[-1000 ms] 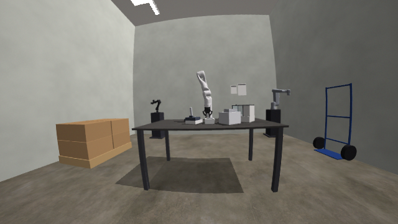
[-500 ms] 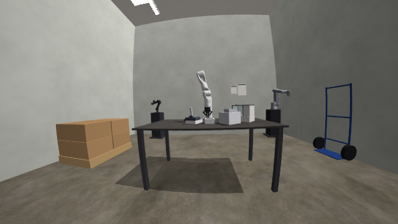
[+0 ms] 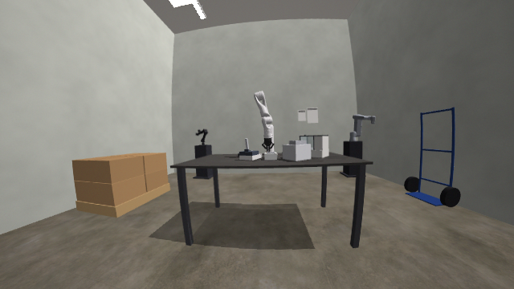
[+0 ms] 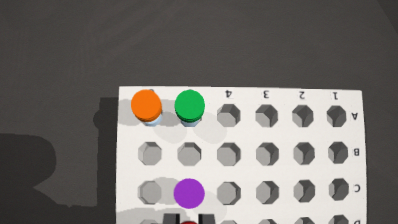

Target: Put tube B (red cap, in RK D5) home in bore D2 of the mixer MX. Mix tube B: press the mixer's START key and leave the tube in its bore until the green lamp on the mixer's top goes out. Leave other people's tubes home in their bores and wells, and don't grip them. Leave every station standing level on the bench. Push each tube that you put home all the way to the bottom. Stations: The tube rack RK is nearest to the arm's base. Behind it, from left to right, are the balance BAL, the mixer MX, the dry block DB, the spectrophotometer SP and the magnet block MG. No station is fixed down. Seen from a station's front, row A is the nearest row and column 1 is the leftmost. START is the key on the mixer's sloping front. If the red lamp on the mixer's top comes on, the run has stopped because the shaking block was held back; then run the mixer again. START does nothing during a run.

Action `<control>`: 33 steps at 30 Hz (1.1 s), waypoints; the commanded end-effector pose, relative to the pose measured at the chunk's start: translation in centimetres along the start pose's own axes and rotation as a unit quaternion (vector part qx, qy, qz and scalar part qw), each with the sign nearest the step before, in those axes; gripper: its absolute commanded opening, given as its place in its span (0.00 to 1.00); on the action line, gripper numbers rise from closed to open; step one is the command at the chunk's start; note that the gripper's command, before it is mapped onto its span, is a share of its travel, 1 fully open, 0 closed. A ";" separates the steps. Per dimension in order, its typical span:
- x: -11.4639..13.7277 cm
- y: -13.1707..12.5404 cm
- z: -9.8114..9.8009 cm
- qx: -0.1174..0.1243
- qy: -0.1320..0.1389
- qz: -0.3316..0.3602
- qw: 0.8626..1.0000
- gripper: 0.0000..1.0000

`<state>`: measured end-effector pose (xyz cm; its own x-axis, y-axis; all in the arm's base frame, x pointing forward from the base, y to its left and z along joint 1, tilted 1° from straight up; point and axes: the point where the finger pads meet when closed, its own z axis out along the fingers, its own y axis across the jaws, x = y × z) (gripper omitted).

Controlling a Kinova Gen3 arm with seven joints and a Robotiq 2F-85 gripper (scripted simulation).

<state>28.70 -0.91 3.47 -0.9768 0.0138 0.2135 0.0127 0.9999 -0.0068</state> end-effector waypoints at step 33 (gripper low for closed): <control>0.4 0.0 -1.9 0.000 -0.001 0.000 1.000 0.10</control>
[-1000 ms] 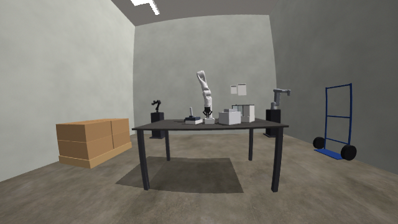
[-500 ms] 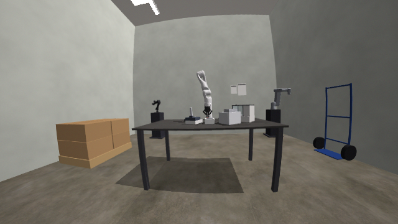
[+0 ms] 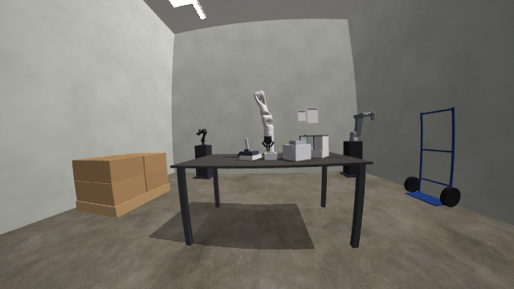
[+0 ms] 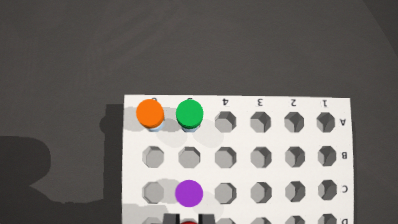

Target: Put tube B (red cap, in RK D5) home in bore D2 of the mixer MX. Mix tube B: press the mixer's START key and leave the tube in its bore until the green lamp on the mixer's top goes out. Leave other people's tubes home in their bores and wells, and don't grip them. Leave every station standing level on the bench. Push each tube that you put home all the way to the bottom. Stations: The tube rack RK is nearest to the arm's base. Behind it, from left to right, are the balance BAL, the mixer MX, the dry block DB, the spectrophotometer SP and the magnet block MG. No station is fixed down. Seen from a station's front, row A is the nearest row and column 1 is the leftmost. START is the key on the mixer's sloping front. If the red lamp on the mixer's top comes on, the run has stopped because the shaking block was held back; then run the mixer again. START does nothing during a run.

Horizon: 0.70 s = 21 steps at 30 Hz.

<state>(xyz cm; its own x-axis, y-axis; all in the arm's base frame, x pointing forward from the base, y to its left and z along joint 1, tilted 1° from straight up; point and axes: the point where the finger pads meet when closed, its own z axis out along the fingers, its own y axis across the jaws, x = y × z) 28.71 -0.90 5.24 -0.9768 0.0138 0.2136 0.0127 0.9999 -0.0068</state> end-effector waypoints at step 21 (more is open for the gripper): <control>0.3 0.0 -1.6 0.000 -0.001 0.000 1.000 0.10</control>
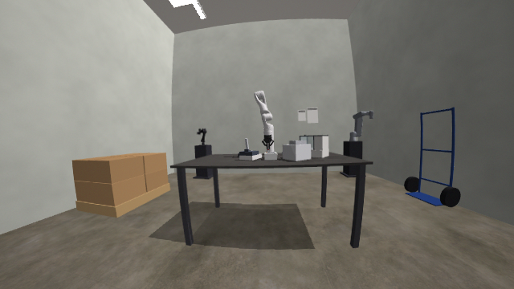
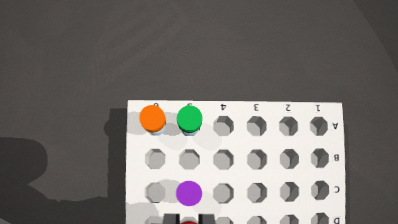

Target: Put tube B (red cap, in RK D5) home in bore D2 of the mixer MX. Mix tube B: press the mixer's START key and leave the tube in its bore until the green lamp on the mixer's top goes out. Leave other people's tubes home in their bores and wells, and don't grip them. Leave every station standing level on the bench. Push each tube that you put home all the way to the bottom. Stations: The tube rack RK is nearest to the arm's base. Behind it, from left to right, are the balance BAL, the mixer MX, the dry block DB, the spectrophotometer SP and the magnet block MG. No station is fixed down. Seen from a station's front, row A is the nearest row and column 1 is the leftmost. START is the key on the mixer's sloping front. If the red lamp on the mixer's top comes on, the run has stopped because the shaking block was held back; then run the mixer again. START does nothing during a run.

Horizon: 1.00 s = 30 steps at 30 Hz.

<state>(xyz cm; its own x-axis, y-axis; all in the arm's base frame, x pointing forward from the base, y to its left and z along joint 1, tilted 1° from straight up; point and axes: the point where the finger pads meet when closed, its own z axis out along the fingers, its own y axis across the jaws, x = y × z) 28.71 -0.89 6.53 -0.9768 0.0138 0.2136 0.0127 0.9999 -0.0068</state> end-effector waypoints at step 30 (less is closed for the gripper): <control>1.0 1.3 -2.6 0.000 -0.001 0.000 1.000 0.10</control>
<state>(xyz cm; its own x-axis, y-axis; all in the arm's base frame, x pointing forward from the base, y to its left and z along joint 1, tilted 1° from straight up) 28.56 -0.38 9.27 -0.9768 0.0138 0.2138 0.0127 0.9999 -0.0065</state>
